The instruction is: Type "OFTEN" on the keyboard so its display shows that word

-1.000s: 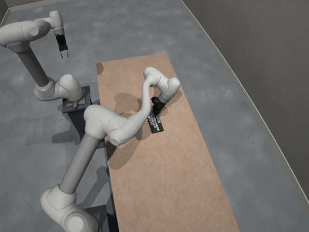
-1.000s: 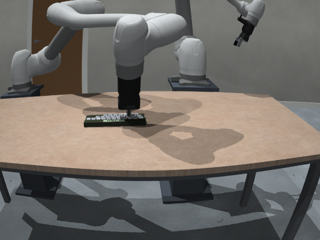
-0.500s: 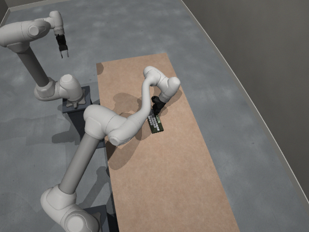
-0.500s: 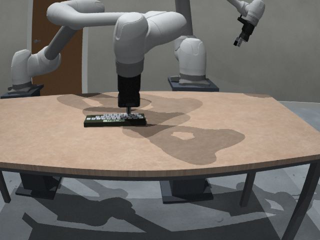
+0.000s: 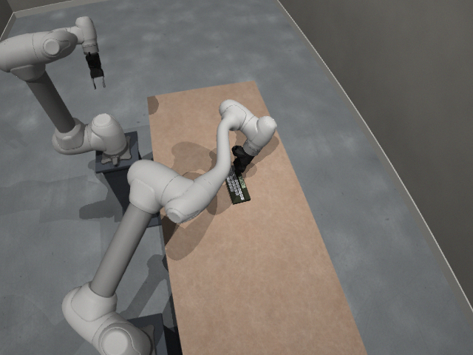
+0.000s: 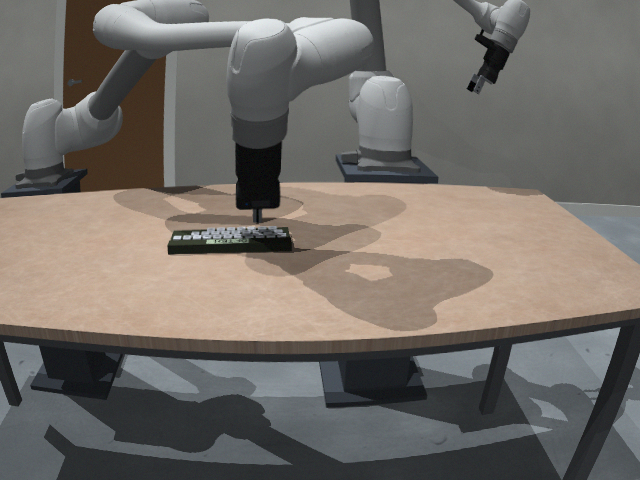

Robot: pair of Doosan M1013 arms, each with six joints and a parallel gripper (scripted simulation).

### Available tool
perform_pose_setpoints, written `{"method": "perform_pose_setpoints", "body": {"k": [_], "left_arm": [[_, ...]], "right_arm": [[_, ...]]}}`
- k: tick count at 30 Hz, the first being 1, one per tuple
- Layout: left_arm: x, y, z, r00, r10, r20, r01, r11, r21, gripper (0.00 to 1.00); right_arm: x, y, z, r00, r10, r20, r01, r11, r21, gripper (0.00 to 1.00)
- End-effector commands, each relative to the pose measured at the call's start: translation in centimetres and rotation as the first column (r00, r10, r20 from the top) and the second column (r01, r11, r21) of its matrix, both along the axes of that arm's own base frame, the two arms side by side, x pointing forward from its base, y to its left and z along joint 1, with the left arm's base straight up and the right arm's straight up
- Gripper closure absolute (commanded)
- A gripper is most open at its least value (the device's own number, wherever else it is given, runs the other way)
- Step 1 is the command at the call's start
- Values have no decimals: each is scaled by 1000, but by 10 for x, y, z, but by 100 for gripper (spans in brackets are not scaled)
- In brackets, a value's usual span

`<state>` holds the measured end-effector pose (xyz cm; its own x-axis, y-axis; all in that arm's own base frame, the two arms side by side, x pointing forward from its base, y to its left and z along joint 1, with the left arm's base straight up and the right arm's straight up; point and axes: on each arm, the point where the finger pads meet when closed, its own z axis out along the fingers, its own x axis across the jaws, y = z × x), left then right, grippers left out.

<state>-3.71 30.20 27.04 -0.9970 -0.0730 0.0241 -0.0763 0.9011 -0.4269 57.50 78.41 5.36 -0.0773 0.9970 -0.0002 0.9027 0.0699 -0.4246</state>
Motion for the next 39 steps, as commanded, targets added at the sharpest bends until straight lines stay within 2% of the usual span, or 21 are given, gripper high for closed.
{"method": "perform_pose_setpoints", "body": {"k": [1,7,39], "left_arm": [[-2,-1,-1,1000,-5,1,5,1000,5,0],[-2,-1,-1,1000,-5,1,5,1000,5,0],[-2,-1,-1,1000,-5,1,5,1000,5,0]], "right_arm": [[4,-2,13,1000,-5,6,5,1000,2,100],[3,-2,19,1000,-4,5,4,1000,1,100],[3,-2,18,1000,-5,5,5,1000,2,100]]}}
